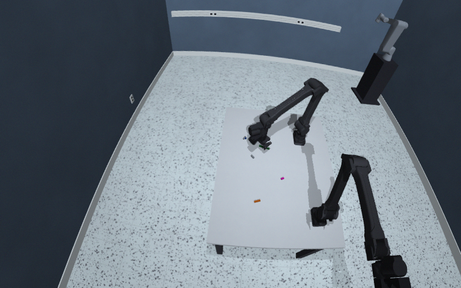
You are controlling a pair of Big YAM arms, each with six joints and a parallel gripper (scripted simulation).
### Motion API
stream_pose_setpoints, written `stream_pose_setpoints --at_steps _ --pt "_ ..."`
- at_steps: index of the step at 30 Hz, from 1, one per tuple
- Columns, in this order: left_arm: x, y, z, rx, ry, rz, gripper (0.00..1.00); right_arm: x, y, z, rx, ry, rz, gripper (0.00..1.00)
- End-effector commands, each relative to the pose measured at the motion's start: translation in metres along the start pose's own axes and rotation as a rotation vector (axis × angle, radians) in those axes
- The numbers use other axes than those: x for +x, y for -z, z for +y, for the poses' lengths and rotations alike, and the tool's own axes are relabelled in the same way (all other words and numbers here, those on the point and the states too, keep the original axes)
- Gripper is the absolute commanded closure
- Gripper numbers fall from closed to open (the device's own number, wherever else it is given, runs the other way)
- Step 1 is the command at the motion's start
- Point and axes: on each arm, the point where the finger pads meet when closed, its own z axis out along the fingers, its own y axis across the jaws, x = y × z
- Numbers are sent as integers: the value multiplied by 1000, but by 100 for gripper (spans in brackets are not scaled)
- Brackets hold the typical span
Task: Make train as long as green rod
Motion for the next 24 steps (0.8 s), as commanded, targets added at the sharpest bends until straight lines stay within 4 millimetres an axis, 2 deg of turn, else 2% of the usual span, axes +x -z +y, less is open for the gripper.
stream_pose_setpoints --at_steps 1,9,11,14,18,20,22,24 --pt "-14 4 5 -11 11 -33 0 -21 11 -4 13 14 -45 0" --pt "-14 4 5 -11 11 -33 0 -22 11 -3 13 20 -45 0" --pt "-14 4 5 -11 11 -33 0 -30 13 3 15 53 -50 0" --pt "-14 4 5 -11 11 -33 0 -41 13 38 13 190 -48 0" --pt "-14 4 5 -11 11 -33 0 -49 13 76 11 331 -46 0" --pt "-14 4 5 -11 11 -33 0 -49 13 76 11 331 -46 0" --pt "-14 4 5 -11 11 -33 0 -54 13 115 12 480 -44 0" --pt "-14 4 5 -11 11 -33 0 -55 13 135 10 550 -43 0"
